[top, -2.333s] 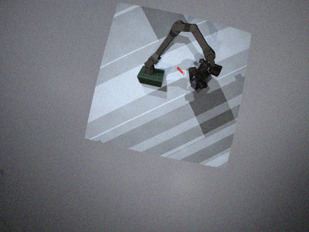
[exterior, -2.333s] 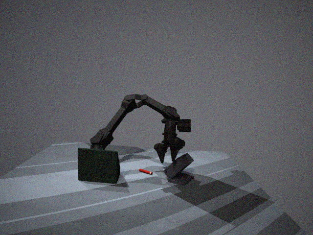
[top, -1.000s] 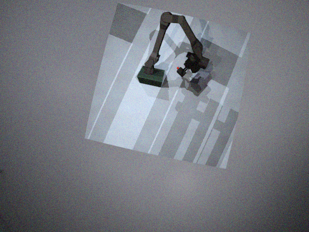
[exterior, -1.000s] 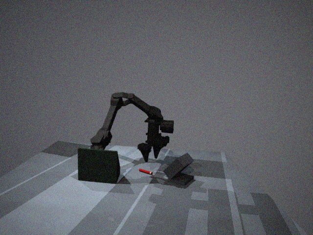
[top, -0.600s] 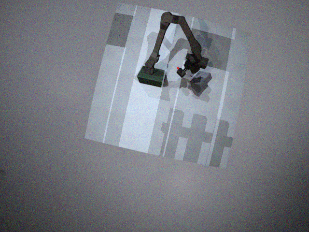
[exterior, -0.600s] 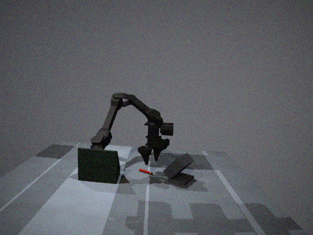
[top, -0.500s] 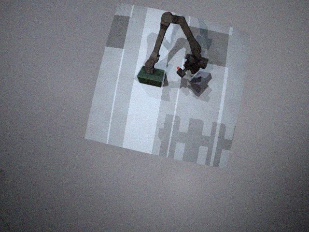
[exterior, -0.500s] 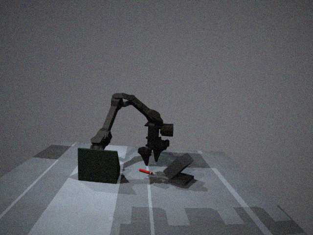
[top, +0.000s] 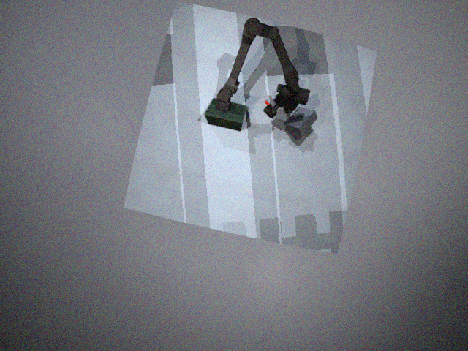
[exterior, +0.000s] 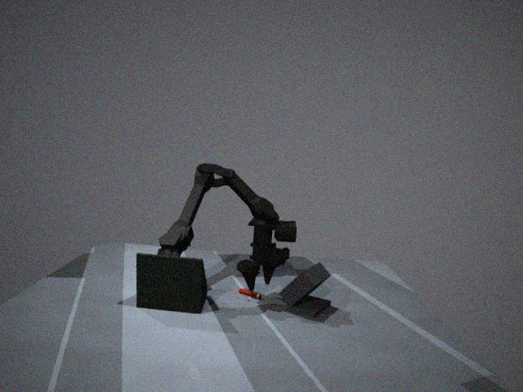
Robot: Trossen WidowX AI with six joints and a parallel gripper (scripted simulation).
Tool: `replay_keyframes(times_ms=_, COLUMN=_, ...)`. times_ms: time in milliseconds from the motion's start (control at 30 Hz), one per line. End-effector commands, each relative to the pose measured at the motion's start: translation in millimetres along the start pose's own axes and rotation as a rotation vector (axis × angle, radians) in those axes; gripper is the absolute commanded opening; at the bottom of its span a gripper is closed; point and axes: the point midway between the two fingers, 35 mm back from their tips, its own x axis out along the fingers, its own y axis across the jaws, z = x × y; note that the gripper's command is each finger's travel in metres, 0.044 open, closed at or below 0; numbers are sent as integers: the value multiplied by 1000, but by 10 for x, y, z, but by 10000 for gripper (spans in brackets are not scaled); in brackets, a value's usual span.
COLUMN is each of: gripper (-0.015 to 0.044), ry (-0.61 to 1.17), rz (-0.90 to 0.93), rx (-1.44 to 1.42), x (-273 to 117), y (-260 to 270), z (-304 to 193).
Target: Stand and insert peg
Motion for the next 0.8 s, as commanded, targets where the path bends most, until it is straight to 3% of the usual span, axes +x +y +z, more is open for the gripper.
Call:
replay_keyframes(times_ms=0, gripper=440, ry=12, rz=-1, rx=13, x=78, y=-29, z=-19)
replay_keyframes(times_ms=533, gripper=440, ry=14, rz=2, rx=13, x=302, y=-31, z=-50)
replay_keyframes(times_ms=767, gripper=256, ry=14, rz=2, rx=13, x=302, y=-31, z=-50)
